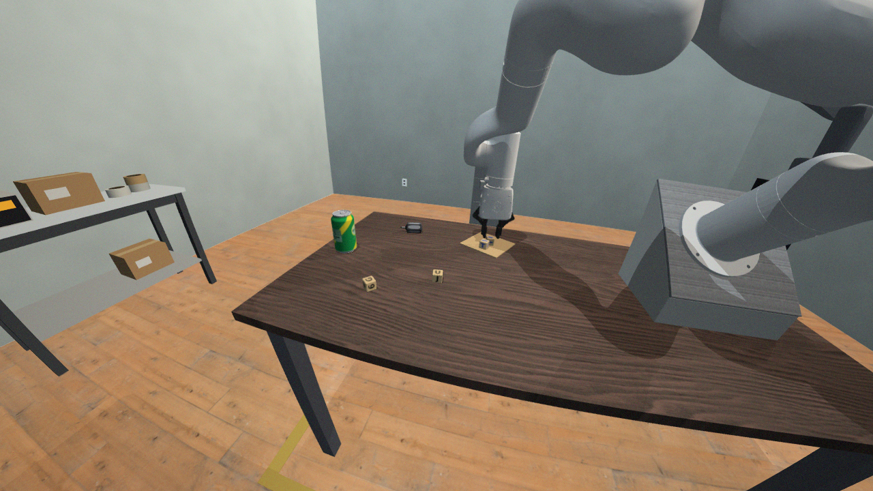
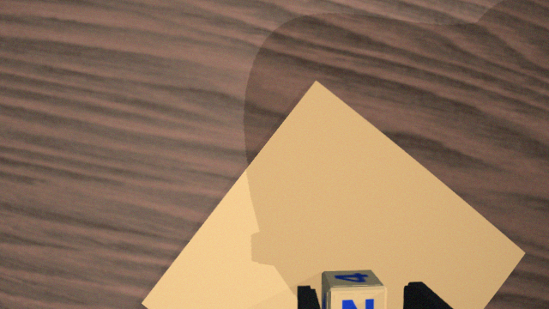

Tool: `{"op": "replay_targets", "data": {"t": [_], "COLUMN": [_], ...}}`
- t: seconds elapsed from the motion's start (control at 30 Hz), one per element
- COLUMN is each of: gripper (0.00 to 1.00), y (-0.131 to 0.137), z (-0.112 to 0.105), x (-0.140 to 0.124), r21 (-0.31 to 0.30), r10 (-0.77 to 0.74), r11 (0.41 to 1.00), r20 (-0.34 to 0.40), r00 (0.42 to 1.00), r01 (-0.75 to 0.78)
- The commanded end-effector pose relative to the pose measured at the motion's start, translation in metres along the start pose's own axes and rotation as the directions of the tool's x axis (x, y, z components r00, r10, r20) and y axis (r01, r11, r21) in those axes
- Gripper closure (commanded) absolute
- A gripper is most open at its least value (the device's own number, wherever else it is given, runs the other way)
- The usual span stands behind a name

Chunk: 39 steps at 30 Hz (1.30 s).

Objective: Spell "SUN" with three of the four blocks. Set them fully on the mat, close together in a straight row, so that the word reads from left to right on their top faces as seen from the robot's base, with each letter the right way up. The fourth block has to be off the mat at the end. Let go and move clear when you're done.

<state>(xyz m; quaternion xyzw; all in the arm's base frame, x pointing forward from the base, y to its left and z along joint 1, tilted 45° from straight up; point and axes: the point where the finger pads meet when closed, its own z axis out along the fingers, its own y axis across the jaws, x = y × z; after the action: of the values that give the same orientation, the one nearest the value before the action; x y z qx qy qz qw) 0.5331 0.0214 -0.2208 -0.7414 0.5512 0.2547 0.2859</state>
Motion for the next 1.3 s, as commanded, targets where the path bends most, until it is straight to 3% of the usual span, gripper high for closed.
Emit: {"op": "replay_targets", "data": {"t": [0.0, 0.5, 1.27], "gripper": [0.57, 0.57, 0.57], "y": [-0.001, -0.001, -0.001], "z": [0.006, 0.025, 0.025], "x": [0.000, 0.000, 0.000], "r21": [0.001, 0.001, 0.001], "r10": [-0.001, -0.001, -0.001], "r11": [1.000, 1.000, 1.000], "r20": [-0.001, -0.001, -0.001], "r00": [1.000, 1.000, 1.000], "r01": [0.001, 0.001, 0.001]}}
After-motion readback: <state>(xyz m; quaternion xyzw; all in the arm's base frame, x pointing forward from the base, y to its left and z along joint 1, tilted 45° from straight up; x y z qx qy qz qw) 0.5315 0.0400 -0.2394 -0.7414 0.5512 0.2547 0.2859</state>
